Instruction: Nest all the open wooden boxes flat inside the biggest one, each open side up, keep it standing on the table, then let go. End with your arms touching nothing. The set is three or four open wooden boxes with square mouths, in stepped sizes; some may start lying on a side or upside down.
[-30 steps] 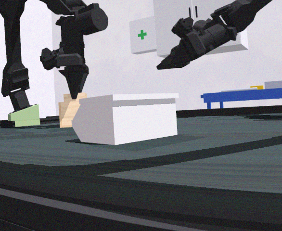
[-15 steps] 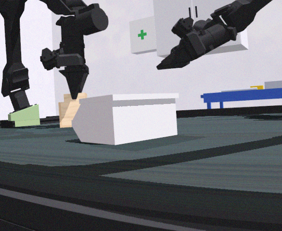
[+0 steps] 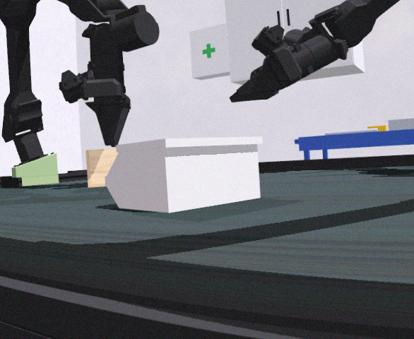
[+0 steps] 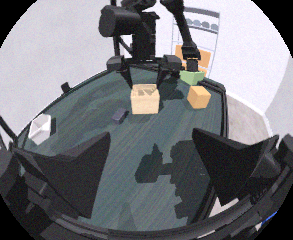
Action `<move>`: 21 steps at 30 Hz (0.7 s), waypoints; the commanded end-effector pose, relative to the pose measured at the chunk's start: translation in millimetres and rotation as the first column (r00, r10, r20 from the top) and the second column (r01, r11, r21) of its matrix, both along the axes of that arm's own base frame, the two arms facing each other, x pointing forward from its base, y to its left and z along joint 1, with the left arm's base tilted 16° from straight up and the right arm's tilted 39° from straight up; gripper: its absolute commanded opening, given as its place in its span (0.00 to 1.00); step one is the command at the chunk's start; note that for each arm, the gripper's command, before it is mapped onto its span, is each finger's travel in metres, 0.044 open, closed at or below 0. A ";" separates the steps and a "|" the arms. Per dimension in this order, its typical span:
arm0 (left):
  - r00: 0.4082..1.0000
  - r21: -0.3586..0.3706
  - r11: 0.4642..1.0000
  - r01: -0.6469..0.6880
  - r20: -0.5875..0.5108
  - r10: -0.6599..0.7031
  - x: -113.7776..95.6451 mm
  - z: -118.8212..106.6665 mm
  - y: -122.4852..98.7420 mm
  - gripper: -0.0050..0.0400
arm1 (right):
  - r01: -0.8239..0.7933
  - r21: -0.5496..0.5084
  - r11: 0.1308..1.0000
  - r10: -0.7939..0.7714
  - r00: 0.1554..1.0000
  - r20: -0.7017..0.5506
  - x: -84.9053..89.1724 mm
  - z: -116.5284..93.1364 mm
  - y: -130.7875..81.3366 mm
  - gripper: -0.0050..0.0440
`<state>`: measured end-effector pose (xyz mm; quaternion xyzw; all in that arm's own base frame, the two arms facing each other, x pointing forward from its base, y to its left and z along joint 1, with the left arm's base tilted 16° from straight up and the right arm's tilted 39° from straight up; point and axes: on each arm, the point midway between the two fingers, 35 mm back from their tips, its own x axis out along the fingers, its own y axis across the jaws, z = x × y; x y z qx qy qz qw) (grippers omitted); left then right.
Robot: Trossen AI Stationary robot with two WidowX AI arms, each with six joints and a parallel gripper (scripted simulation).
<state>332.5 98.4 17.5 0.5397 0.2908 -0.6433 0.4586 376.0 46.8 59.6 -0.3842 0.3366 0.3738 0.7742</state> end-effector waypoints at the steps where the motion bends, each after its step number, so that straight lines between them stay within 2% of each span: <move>1: 1.000 0.000 1.000 0.001 0.000 -0.001 0.1 0.0 -0.3 1.00 | -0.003 0.002 1.000 0.003 1.000 0.002 0.3 0.6 0.5 0.92; 14: 1.000 0.000 1.000 -0.015 -0.005 0.015 0.1 0.4 -0.2 1.00 | -0.003 0.002 1.000 0.003 1.000 0.002 0.3 0.6 0.5 0.92; 17: 0.970 0.007 0.972 -0.235 -0.069 0.235 0.6 6.4 1.8 1.00 | -0.003 0.002 1.000 0.003 1.000 0.002 0.3 0.6 0.5 0.92; 19: 0.970 0.007 0.972 -0.235 -0.069 0.235 0.6 6.4 1.8 1.00 | -0.003 0.002 1.000 0.003 1.000 0.002 0.3 0.6 0.5 0.92; 21: 0.918 0.020 0.924 -0.381 -0.111 0.381 0.9 11.6 3.5 1.00 | -0.003 0.002 1.000 0.003 1.000 0.002 0.3 0.6 0.5 0.92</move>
